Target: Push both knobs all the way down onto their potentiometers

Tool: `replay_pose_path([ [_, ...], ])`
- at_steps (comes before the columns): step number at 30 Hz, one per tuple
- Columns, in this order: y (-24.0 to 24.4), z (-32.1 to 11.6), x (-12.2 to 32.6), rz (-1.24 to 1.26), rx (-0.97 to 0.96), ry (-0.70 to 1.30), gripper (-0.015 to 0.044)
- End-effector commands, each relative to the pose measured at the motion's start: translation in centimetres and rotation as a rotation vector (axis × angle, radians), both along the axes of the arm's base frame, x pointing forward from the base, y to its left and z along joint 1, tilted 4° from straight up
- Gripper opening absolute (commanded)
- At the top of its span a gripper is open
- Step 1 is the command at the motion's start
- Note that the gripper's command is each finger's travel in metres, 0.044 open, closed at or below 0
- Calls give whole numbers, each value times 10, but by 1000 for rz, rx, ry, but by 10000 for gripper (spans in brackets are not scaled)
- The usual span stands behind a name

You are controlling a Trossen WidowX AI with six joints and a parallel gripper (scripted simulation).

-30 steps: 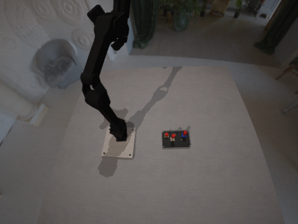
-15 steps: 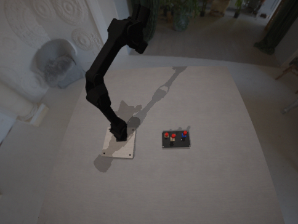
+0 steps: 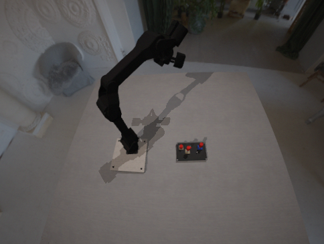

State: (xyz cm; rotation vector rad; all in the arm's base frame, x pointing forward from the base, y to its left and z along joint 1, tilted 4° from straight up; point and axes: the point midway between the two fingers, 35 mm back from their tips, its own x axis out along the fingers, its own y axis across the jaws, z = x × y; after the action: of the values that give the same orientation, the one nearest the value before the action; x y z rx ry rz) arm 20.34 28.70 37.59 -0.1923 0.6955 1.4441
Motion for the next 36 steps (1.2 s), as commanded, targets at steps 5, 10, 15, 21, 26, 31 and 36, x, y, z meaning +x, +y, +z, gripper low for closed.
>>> replay_pose_path([
  [5, -39, -39, 50, 7, -154, -244, 0],
  [10, -67, -60, 74, 45, -258, -375, 0],
  [15, -98, -81, 93, 105, -372, -488, 0],
  [21, -140, -105, 111, 209, -515, -597, 0],
  [26, -176, -125, 120, 321, -627, -661, 0],
  [31, -214, -143, 123, 450, -726, -700, 0],
  [36, -252, -160, 122, 584, -807, -712, 0],
])
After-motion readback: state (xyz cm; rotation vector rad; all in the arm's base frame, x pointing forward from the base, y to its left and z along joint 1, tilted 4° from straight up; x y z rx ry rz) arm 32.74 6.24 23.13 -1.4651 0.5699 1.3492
